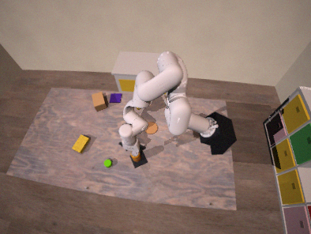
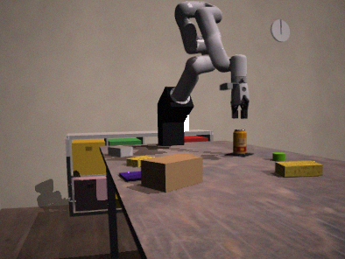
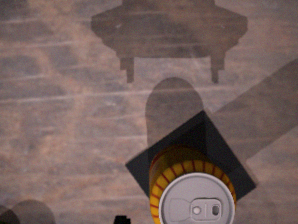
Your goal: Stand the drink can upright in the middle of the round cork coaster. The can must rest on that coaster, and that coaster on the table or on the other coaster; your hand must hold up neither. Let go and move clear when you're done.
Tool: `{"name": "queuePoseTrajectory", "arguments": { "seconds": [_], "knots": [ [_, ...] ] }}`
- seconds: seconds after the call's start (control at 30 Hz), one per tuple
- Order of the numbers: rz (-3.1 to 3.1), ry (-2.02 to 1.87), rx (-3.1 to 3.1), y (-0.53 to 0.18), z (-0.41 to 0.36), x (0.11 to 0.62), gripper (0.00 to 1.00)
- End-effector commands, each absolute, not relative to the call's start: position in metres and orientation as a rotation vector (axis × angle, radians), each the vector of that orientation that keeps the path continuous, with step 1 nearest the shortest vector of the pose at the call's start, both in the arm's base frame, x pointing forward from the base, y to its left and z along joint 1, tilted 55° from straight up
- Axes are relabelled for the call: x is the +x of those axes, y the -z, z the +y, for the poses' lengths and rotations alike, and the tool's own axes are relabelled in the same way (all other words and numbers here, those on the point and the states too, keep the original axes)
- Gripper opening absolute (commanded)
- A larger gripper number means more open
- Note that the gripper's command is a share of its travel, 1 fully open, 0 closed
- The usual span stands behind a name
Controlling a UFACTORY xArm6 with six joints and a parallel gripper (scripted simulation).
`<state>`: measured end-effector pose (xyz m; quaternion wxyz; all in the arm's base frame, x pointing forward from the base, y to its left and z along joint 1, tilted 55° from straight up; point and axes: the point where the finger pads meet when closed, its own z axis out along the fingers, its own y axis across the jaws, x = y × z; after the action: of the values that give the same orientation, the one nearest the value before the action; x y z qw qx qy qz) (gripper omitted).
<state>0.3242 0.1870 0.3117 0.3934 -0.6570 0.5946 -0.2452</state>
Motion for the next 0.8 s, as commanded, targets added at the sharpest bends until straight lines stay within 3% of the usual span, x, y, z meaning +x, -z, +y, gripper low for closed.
{"name": "queuePoseTrajectory", "arguments": {
  "seconds": [0.0, 0.77],
  "knots": [
    [1.508, 0.622, -1.666, -0.307, 0.190, 0.332, 1.00],
    [1.508, 0.624, -1.666, -0.268, 0.207, 0.389, 1.00]
  ]
}}
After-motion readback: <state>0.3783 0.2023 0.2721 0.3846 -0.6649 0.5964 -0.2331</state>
